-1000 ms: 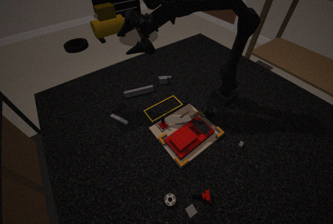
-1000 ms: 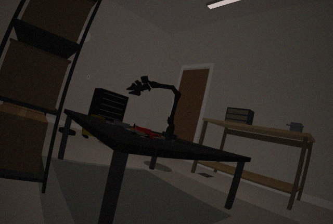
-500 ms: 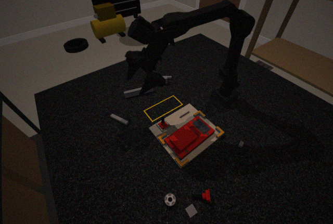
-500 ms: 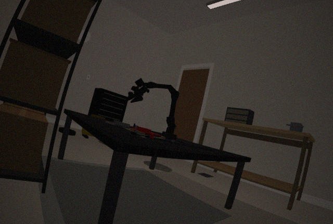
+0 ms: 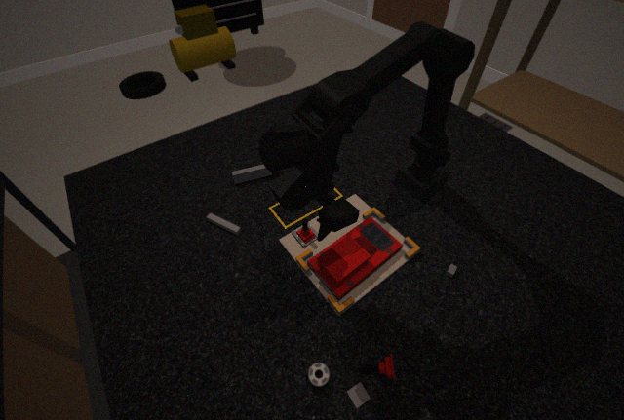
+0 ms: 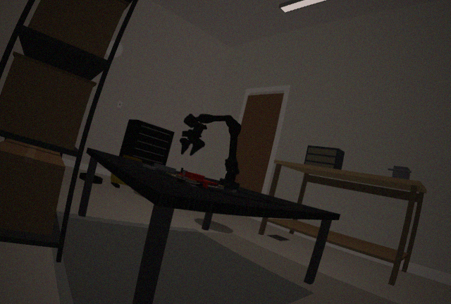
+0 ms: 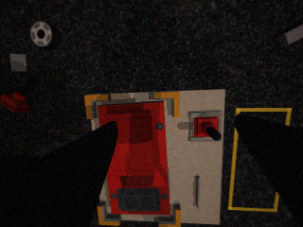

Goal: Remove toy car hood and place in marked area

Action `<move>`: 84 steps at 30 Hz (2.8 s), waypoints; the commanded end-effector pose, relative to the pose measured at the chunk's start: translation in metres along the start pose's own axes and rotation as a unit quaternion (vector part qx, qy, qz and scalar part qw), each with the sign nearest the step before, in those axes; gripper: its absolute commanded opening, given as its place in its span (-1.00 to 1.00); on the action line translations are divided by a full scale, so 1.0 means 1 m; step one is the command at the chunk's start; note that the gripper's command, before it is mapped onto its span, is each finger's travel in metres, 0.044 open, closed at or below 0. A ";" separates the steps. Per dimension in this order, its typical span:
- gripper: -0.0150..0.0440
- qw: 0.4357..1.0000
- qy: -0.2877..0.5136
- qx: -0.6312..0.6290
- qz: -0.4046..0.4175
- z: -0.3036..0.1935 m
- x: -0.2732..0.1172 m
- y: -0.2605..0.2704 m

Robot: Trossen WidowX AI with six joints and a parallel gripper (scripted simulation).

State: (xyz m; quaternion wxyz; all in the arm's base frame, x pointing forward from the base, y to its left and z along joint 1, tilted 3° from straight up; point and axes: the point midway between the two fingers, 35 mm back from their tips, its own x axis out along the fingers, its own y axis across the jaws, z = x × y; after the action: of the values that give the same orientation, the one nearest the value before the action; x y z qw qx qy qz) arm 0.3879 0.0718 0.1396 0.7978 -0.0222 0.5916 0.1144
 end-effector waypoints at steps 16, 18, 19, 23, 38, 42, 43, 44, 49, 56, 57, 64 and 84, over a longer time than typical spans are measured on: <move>1.00 0.991 0.133 -0.007 -0.025 -0.053 0.028 0.061; 1.00 0.991 0.133 -0.007 -0.025 -0.054 0.029 0.061; 1.00 0.991 0.133 -0.007 -0.025 -0.054 0.030 0.061; 1.00 0.991 0.133 -0.007 -0.025 -0.054 0.032 0.061; 1.00 0.991 0.133 -0.007 -0.025 -0.056 0.041 0.061; 1.00 0.991 0.133 -0.007 -0.025 -0.057 0.043 0.061; 1.00 0.991 0.133 -0.007 -0.025 -0.057 0.044 0.061; 1.00 0.991 0.133 -0.007 -0.025 -0.057 0.044 0.061; 1.00 0.991 0.133 -0.007 -0.025 -0.058 0.047 0.061; 1.00 0.991 0.133 -0.007 -0.025 -0.059 0.051 0.061; 1.00 0.991 0.133 -0.007 -0.025 -0.059 0.052 0.061; 1.00 0.991 0.133 -0.007 -0.025 -0.060 0.056 0.061; 1.00 0.991 0.133 -0.007 -0.025 -0.064 0.067 0.061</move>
State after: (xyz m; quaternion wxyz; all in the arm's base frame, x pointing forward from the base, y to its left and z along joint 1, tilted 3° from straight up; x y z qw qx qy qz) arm 0.3338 0.1314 0.0672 0.7149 -0.0561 0.6901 0.0978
